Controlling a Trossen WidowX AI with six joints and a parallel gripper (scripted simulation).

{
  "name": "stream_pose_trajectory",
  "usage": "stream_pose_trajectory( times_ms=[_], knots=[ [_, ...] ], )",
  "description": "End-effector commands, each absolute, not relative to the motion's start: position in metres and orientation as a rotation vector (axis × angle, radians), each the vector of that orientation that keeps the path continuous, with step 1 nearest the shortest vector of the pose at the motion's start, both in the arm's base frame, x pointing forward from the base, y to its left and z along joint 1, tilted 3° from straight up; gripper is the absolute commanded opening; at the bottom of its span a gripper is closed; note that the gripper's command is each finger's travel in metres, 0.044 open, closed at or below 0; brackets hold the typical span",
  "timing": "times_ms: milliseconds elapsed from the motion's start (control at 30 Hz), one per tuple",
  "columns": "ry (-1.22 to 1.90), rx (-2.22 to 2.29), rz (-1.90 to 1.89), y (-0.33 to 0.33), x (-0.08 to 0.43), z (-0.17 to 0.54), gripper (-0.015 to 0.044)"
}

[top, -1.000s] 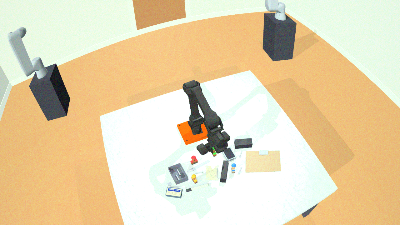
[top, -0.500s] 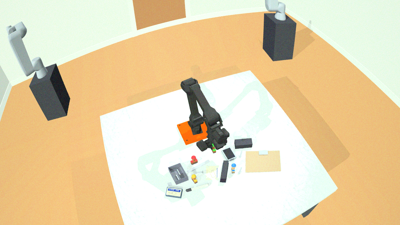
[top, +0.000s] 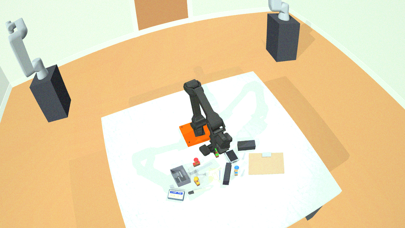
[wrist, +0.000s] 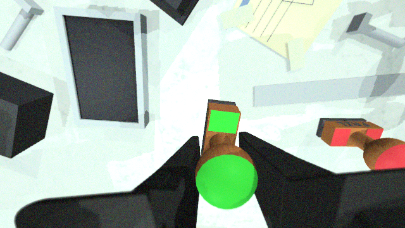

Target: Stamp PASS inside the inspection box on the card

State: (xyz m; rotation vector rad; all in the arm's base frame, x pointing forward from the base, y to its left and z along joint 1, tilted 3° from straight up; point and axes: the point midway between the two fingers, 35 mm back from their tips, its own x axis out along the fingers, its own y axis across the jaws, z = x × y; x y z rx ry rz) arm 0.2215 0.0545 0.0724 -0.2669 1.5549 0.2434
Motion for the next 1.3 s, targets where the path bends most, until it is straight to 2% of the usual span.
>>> stream_pose_trajectory(
  times_ms=[0, 800, 1133, 1267],
  knots=[
    [1.560, -0.264, 0.244, 0.055, 0.221, 0.063, 0.0000],
    [1.560, -0.264, 0.244, 0.053, 0.218, 0.030, 0.0000],
    [1.559, -0.263, 0.239, 0.053, 0.219, 0.033, 0.0258],
    [1.559, -0.263, 0.240, 0.053, 0.221, 0.042, 0.0258]
  ],
)
